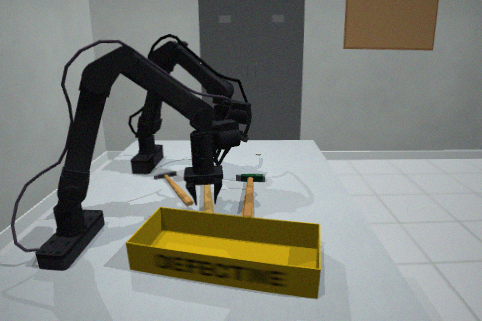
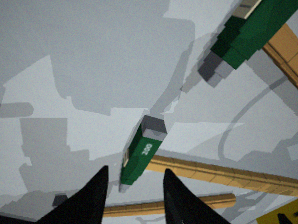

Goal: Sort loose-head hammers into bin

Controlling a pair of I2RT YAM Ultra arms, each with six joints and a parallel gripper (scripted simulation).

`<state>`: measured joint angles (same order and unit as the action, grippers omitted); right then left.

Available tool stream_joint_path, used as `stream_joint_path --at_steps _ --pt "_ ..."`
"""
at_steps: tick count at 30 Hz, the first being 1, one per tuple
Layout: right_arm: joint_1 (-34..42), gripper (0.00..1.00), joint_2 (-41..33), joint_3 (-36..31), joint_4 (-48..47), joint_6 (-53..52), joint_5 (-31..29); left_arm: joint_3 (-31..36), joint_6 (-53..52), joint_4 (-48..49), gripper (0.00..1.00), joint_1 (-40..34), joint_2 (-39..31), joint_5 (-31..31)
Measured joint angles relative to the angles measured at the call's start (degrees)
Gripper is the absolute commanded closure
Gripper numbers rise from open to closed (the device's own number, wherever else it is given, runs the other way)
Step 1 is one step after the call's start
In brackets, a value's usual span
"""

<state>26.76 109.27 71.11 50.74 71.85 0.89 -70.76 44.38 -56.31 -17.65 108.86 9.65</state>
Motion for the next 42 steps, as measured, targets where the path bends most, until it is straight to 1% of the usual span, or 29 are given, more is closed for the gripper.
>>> stream_joint_path --at_steps 6,11,20,26,35,36,40,41,42 --pt "-2.6 0.47 1.4 0.8 0.6 3.0 -0.9 1.8 -5.9 4.6 0.58 -5.7 0.1 -6.0" --pt "-2.6 0.47 1.5 0.9 0.6 3.5 -0.9 3.0 -7.9 6.6 0.58 -6.7 0.1 -8.2" --pt "-2.6 0.47 1.5 1.0 0.5 3.9 -0.9 3.5 -8.4 7.0 0.58 -7.1 0.1 -8.6" --pt "-2.6 0.47 2.8 1.0 -0.4 3.9 -0.9 3.5 -8.7 7.7 0.58 -7.1 0.1 -9.0" --pt "-2.6 0.47 4.0 -0.3 -2.7 3.9 -0.9 3.9 -8.9 10.1 0.58 -7.1 2.6 -9.2" --pt "-2.6 0.54 4.2 -0.5 -3.0 3.9 -0.9 4.1 -8.9 10.4 0.58 -7.1 2.8 -9.2" --pt "-2.6 0.54 4.5 -0.5 -3.5 3.9 -0.9 4.7 -8.9 11.4 0.58 -7.1 3.4 -9.2" --pt "-2.6 0.59 4.5 -0.5 -3.6 3.9 -0.9 4.8 -8.9 11.6 0.58 -7.1 3.6 -9.2" --pt "-2.6 0.59 4.5 -0.5 -3.7 3.9 -0.9 4.8 -8.9 11.7 0.58 -7.1 3.6 -9.2"
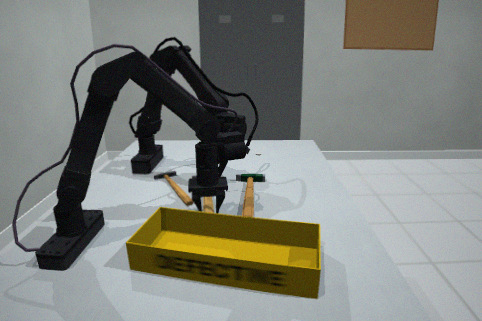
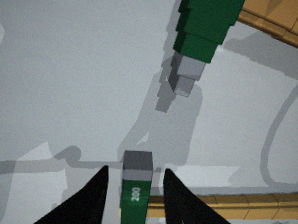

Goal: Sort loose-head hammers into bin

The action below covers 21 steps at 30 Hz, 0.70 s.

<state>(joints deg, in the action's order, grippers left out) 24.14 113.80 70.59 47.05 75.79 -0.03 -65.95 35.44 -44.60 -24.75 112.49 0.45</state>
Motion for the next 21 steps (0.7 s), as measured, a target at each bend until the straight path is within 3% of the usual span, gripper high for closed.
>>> stream_joint_path --at_steps 15,17,18,19,20,21 --pt "0.0 0.76 0.0 -0.1 -0.3 0.2 0.0 0.0 0.0 0.7 0.58 0.0 0.0 0.0" --pt "0.0 0.98 0.0 -0.1 -0.3 0.2 0.0 0.0 0.0 0.7 0.58 0.0 0.0 0.0" --pt "0.0 1.0 0.0 -0.1 -0.3 0.2 0.0 0.0 0.0 0.7 0.58 0.0 0.0 0.0" --pt "0.0 1.0 0.0 -0.1 -0.3 0.2 0.0 0.0 0.0 0.7 0.58 0.0 0.0 0.0" --pt "0.0 0.89 0.0 -0.1 -0.3 0.2 0.0 0.0 0.0 0.7 0.58 0.0 0.0 0.0" --pt "0.0 0.77 0.0 -0.1 -0.3 0.2 0.0 0.0 0.0 0.7 0.66 0.0 0.0 0.0"
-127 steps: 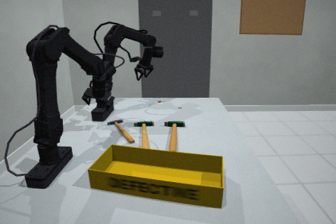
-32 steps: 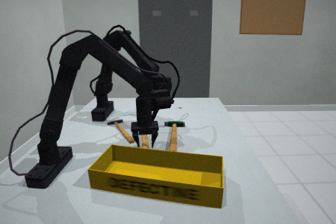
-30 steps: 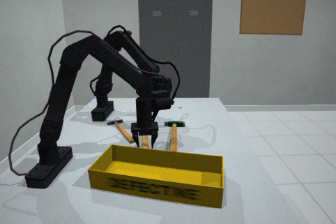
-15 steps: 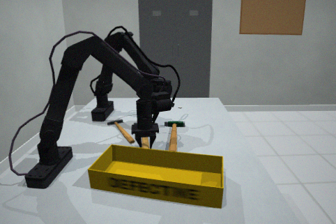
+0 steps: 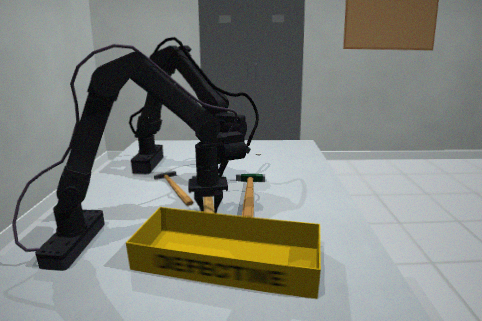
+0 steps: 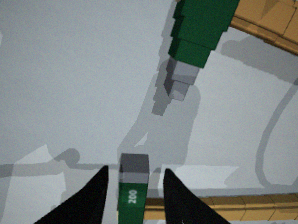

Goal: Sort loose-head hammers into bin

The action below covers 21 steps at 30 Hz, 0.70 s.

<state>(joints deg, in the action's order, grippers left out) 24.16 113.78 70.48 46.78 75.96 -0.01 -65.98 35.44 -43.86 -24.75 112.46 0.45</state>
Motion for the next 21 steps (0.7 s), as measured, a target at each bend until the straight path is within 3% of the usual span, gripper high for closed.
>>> stream_joint_path --at_steps 19,20,21 --pt "0.0 0.76 0.0 0.0 0.0 0.0 -0.1 0.0 0.0 -0.1 0.87 0.0 0.0 -0.4" --pt "0.0 0.76 0.0 0.0 0.0 0.0 -0.1 0.0 0.0 -0.1 0.99 0.0 0.0 -0.4" --pt "0.0 0.76 0.0 0.0 0.0 0.0 -0.1 0.0 0.0 -0.1 1.0 0.0 0.0 -0.4"
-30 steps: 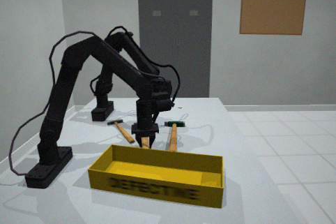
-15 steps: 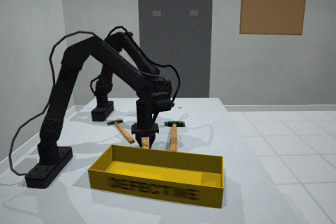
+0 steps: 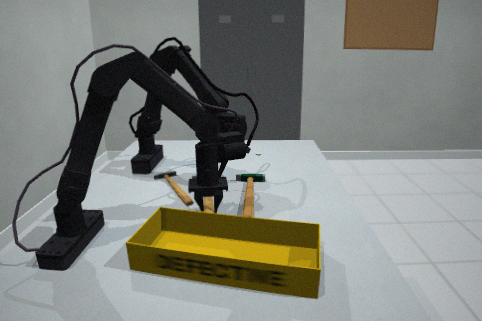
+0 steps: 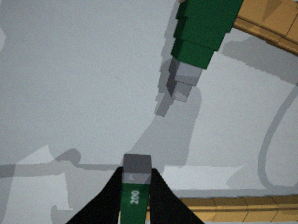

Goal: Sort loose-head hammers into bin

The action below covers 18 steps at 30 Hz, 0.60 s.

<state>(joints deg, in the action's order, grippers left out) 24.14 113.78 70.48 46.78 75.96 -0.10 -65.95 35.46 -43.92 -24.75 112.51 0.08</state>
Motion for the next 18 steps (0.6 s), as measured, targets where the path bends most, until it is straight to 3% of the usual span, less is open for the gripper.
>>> stream_joint_path --at_steps 2,3,4,18 --pt "0.0 0.76 0.0 0.0 0.0 0.0 0.0 0.0 0.0 0.0 1.0 0.0 0.0 0.0" --pt "0.0 0.76 0.0 0.0 0.0 0.0 0.0 0.0 0.0 0.0 0.89 0.0 0.0 0.0" --pt "0.0 0.76 0.0 0.0 0.0 0.0 0.0 0.0 0.0 0.0 0.87 0.0 0.0 0.0" --pt "0.0 0.76 0.0 0.0 0.0 0.0 -0.2 0.1 0.0 0.2 0.87 0.0 0.0 0.0"
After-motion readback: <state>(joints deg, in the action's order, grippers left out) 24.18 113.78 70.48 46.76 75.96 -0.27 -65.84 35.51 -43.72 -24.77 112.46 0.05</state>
